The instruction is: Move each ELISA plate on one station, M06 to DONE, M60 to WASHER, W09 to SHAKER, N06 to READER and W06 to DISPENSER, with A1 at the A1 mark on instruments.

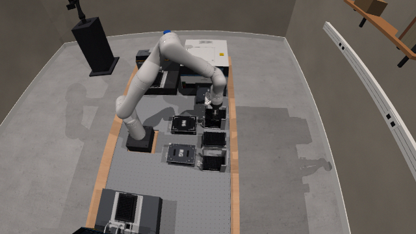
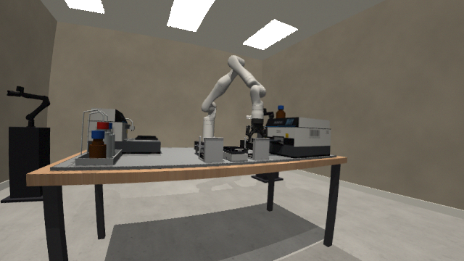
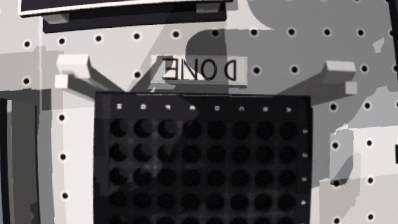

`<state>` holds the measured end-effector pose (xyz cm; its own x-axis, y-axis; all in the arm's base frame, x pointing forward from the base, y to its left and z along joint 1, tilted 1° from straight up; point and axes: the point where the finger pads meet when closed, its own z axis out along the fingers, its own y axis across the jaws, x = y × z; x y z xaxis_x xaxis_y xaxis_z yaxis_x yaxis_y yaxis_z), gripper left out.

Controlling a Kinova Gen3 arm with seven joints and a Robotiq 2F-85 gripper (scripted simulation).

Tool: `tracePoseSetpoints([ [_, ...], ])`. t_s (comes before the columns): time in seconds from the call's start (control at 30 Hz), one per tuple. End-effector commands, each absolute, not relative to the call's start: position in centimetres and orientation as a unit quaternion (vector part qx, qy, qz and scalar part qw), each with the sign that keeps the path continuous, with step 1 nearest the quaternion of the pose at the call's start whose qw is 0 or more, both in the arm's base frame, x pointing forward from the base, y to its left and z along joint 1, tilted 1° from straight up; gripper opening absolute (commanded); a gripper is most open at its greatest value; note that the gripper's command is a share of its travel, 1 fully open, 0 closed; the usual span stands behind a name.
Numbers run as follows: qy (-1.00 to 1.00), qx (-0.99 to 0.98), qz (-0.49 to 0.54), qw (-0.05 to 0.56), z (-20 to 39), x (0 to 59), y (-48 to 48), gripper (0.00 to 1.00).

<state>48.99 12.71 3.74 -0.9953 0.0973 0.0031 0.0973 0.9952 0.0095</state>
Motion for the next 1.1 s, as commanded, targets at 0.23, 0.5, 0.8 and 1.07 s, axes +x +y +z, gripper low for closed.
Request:
tracePoseSetpoints([
  [0.23,-0.999,-0.049,-0.005,0.000,3.1,49.0,12.7,0.94],
  [0.5,-0.999,-0.049,-0.005,0.000,2.7,49.0,12.7,0.94],
  [0.8,-0.999,-0.049,-0.005,0.000,2.1,49.0,12.7,0.94],
  [1.07,-0.999,-0.049,-0.005,0.000,1.7,49.0,12.7,0.94],
])
